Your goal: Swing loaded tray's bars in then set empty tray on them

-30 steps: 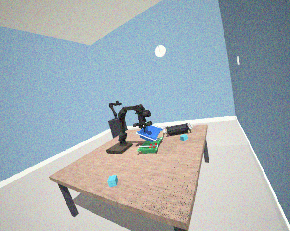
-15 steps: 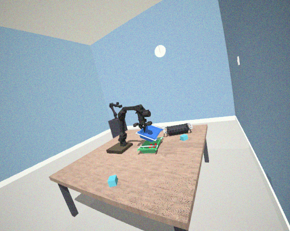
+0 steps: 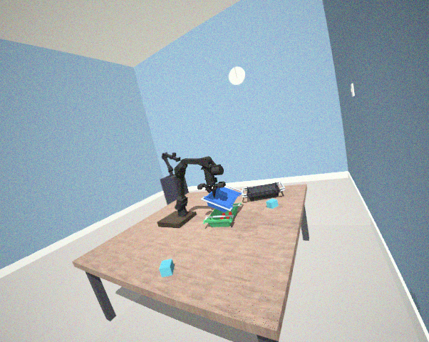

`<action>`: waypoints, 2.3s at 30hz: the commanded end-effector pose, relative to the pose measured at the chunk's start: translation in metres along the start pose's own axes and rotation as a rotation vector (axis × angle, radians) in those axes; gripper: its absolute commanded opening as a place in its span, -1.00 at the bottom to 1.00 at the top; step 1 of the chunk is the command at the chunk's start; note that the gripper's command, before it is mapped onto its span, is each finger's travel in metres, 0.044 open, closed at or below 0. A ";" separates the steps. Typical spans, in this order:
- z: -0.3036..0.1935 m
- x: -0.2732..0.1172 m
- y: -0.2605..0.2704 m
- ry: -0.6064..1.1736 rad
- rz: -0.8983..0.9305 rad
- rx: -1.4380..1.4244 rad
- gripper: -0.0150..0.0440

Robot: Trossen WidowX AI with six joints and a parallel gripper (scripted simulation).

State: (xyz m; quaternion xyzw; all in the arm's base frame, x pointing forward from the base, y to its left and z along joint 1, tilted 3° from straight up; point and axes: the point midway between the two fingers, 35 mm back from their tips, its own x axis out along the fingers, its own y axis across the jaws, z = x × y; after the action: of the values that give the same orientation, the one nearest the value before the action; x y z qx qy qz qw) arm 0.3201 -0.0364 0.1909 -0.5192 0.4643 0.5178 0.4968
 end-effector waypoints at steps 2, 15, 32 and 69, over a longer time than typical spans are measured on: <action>0.000 -0.002 -0.002 0.009 -0.034 -0.008 -0.49; 0.000 0.015 -0.002 0.009 -0.034 -0.008 -0.49; 0.000 0.030 0.003 0.009 -0.034 -0.008 -0.49; 0.000 0.057 0.019 0.009 -0.032 -0.007 -0.49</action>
State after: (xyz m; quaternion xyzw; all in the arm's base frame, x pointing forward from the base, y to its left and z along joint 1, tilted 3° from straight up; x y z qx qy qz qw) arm 0.3078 -0.0359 0.1389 -0.5328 0.4526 0.5046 0.5065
